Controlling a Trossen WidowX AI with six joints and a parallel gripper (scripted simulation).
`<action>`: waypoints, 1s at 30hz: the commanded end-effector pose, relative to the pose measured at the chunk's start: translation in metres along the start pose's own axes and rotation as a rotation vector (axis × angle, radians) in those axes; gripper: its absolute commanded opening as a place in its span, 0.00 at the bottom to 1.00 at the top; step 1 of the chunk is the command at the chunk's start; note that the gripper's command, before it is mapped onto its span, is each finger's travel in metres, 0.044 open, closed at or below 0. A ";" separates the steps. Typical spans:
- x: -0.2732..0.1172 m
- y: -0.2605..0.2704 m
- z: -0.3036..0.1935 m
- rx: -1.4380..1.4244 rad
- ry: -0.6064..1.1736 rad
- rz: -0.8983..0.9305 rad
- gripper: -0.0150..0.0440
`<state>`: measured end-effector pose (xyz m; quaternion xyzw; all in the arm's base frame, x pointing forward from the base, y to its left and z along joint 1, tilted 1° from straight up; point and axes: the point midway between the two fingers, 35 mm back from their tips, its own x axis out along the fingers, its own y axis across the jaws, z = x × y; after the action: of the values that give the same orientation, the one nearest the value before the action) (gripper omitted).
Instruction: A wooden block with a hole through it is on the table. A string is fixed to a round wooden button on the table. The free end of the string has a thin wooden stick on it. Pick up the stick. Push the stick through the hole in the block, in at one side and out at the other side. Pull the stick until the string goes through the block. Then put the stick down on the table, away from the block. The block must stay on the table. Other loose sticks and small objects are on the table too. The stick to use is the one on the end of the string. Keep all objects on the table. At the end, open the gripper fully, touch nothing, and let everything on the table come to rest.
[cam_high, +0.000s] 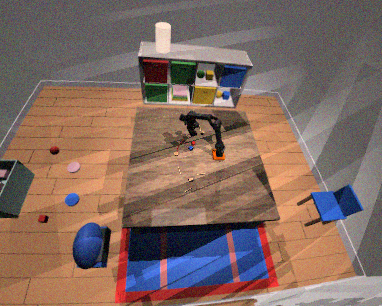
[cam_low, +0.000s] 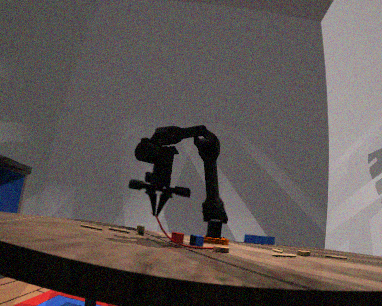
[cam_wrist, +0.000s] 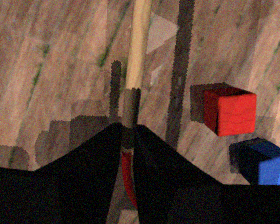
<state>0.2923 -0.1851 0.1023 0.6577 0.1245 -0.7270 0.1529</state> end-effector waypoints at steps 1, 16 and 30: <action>-0.005 0.000 -0.003 0.003 -0.025 0.007 0.25; -0.022 -0.006 -0.011 0.001 -0.134 0.015 0.25; -0.030 -0.014 -0.018 -0.039 -0.171 0.029 0.25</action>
<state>0.3045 -0.1667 0.1283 0.5936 0.1108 -0.7773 0.1763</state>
